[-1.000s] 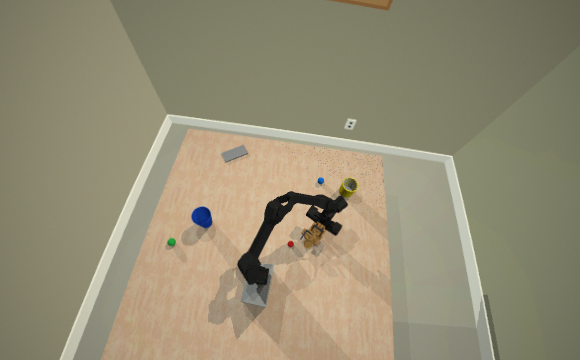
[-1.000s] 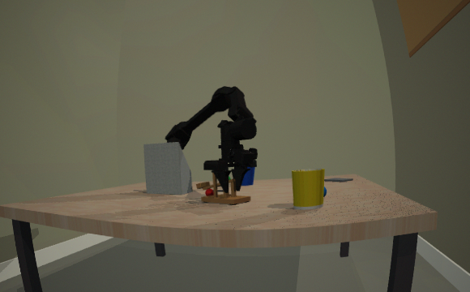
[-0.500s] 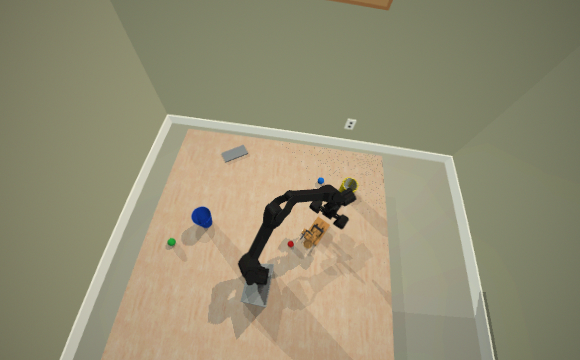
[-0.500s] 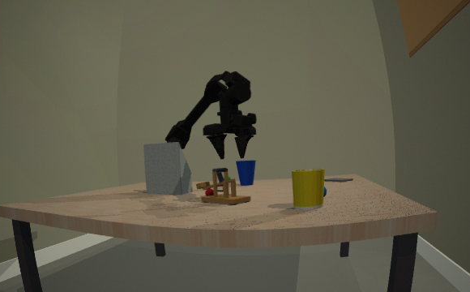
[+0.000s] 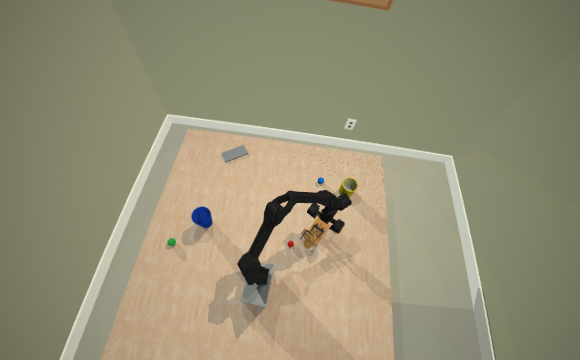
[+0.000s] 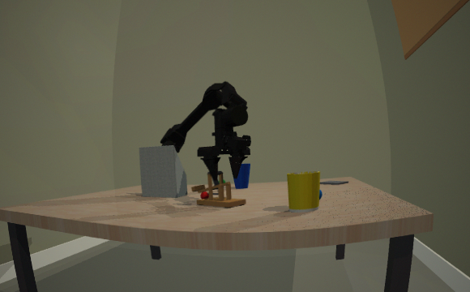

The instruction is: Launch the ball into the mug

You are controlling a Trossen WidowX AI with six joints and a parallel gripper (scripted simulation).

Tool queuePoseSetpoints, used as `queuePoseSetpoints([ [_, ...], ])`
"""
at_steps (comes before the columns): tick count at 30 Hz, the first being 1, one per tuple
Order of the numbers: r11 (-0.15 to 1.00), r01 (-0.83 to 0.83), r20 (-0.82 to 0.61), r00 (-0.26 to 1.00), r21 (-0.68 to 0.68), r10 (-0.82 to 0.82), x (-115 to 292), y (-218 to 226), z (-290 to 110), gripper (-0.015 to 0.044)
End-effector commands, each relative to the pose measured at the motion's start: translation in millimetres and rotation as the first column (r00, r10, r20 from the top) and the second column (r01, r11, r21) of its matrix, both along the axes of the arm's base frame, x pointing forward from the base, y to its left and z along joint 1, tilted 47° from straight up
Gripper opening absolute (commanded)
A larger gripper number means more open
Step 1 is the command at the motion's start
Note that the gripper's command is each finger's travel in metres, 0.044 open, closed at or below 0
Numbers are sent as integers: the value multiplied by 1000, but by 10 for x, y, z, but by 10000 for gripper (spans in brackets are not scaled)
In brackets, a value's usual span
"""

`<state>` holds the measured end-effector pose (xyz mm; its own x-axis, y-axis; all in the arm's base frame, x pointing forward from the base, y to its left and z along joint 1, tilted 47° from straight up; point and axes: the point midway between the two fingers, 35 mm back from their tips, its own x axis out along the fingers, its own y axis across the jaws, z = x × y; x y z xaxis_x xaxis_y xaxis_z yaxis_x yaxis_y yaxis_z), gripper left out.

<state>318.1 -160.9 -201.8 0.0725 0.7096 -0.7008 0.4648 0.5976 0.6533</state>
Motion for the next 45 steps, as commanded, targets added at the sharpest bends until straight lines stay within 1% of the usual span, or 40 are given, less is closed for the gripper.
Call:
queuePoseSetpoints([
  [1,1000,11,-1,1000,5,-11,-5,22,-27,440],
  [31,1000,11,-1,1000,8,-11,35,379,-365,440],
  [38,1000,11,-1,1000,8,-11,36,397,-381,440],
  [45,1000,6,7,1000,-1,-6,54,366,-365,256],
])
